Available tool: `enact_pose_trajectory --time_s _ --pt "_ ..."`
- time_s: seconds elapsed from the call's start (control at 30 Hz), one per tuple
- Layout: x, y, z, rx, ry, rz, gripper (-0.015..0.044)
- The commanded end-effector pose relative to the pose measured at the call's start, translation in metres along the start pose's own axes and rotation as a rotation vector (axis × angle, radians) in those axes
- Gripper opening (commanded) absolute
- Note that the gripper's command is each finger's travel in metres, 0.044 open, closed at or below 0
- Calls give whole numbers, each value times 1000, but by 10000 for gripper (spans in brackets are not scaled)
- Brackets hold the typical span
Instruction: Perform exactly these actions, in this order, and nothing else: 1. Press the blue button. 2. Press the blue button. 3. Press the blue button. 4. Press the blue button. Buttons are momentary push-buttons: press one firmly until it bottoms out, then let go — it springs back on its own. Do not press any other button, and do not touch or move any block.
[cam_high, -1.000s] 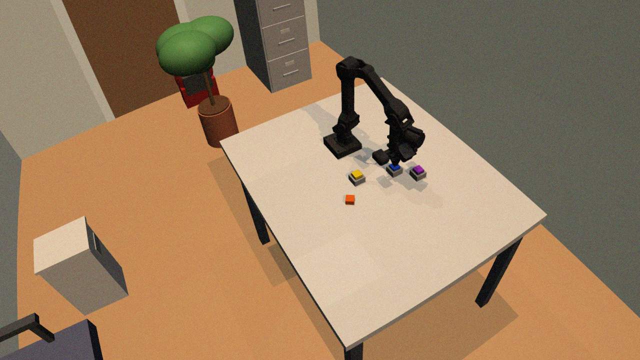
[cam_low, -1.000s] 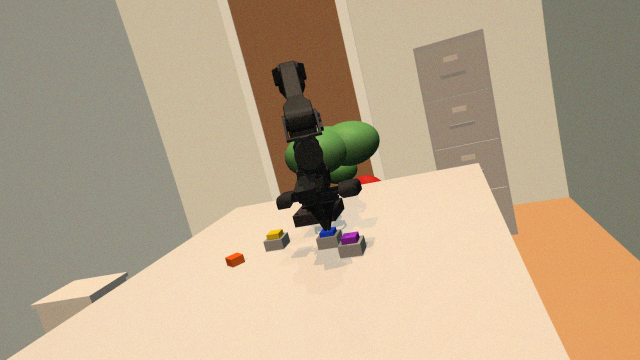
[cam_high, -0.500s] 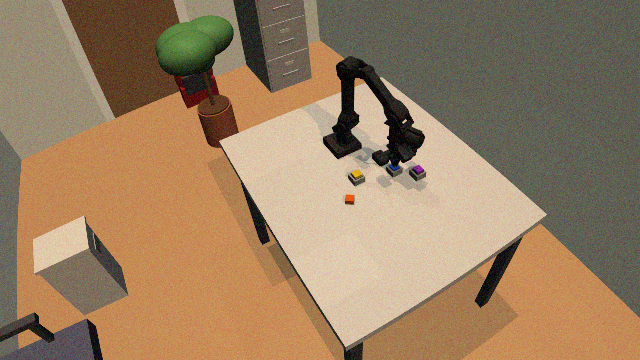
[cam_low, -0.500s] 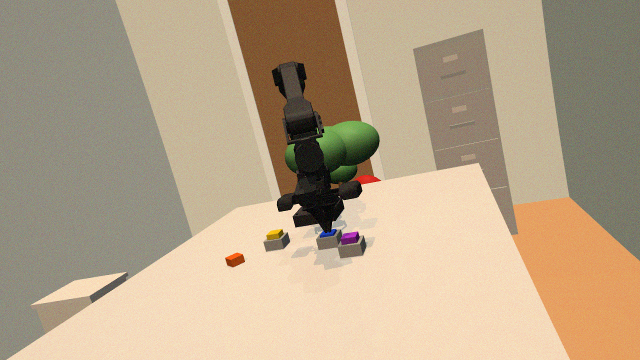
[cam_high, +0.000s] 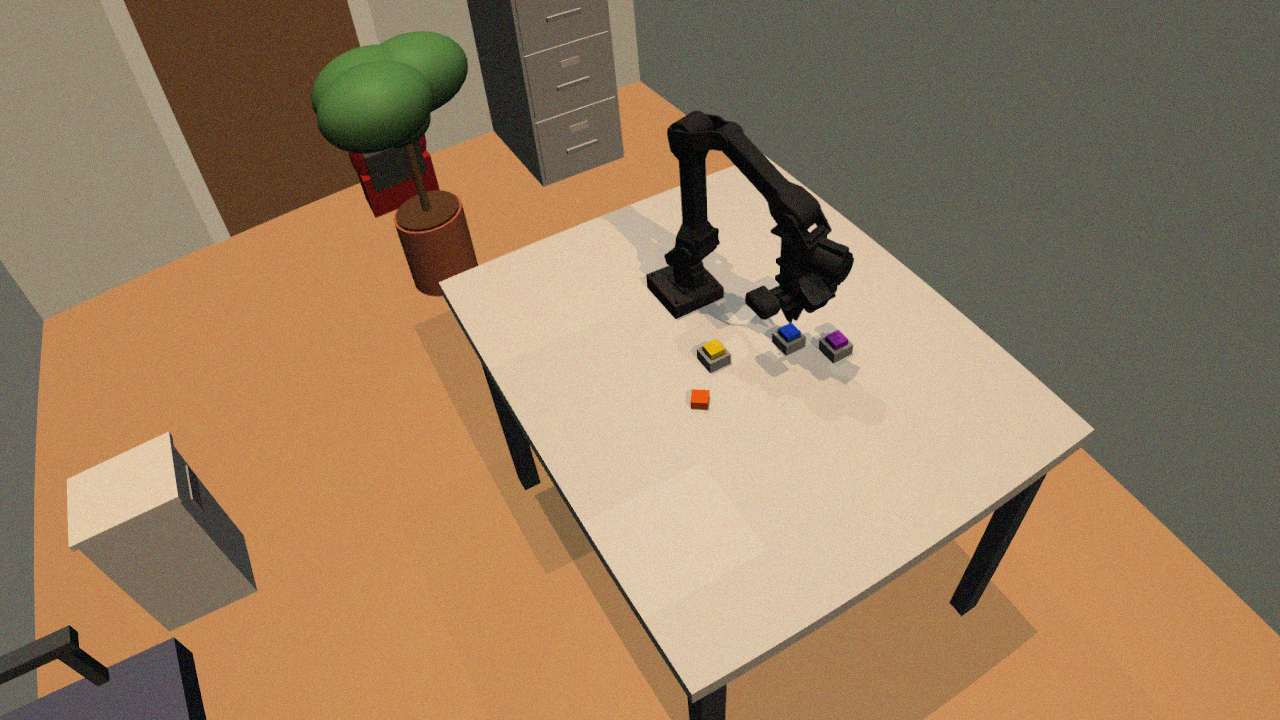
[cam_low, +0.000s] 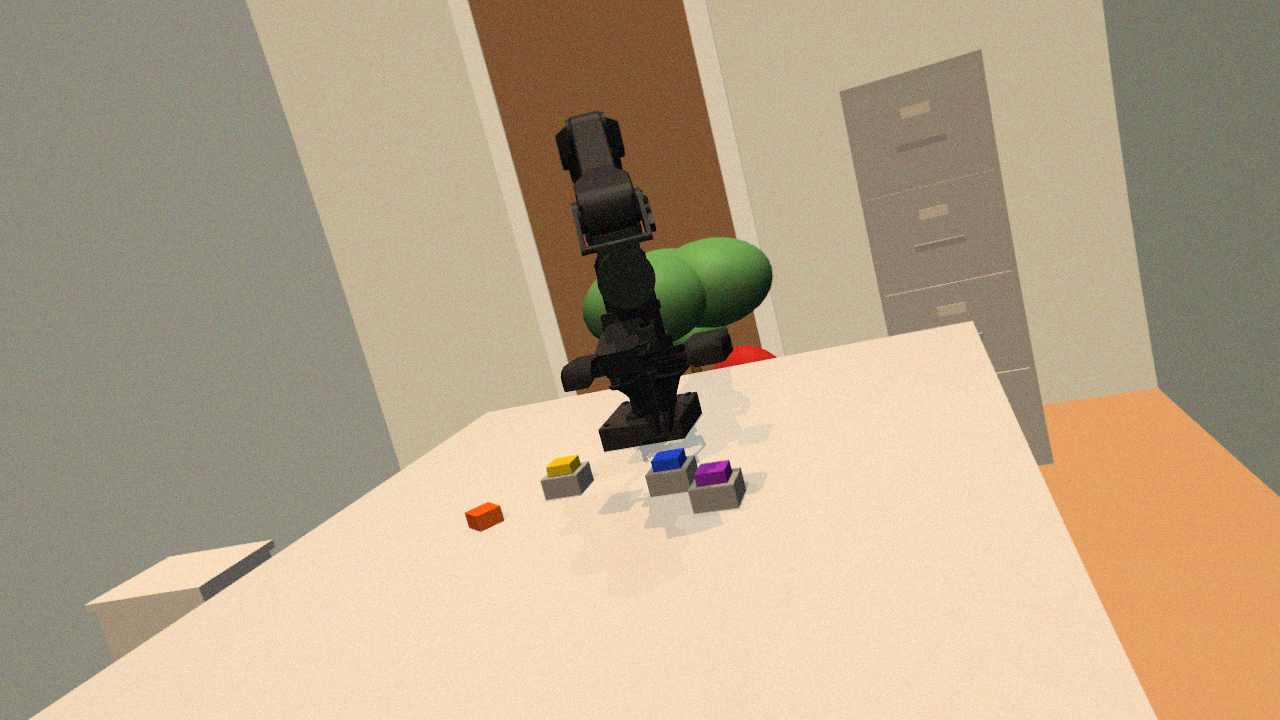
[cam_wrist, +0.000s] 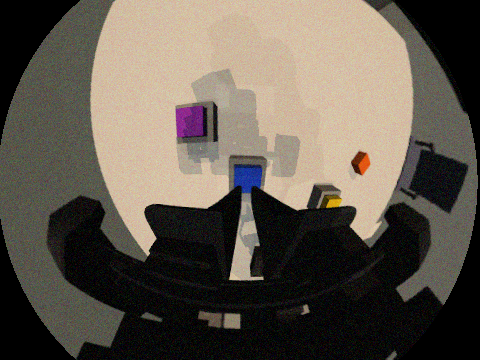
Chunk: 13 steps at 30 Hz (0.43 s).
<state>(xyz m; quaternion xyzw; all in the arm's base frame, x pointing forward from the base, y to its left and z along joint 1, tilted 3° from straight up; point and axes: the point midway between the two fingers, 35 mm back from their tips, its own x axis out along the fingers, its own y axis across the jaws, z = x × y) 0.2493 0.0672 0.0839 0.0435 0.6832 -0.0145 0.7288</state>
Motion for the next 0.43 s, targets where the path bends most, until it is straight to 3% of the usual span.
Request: enact_pose_trajectory --time_s 0.0,0.2,0.33,0.4 --pt "-17 27 5 -1 1 1 125" --pt "-58 104 -1 -1 2 8 283" --pt "-63 112 -3 -1 2 9 387" --pt "-63 112 -3 -1 2 9 400"
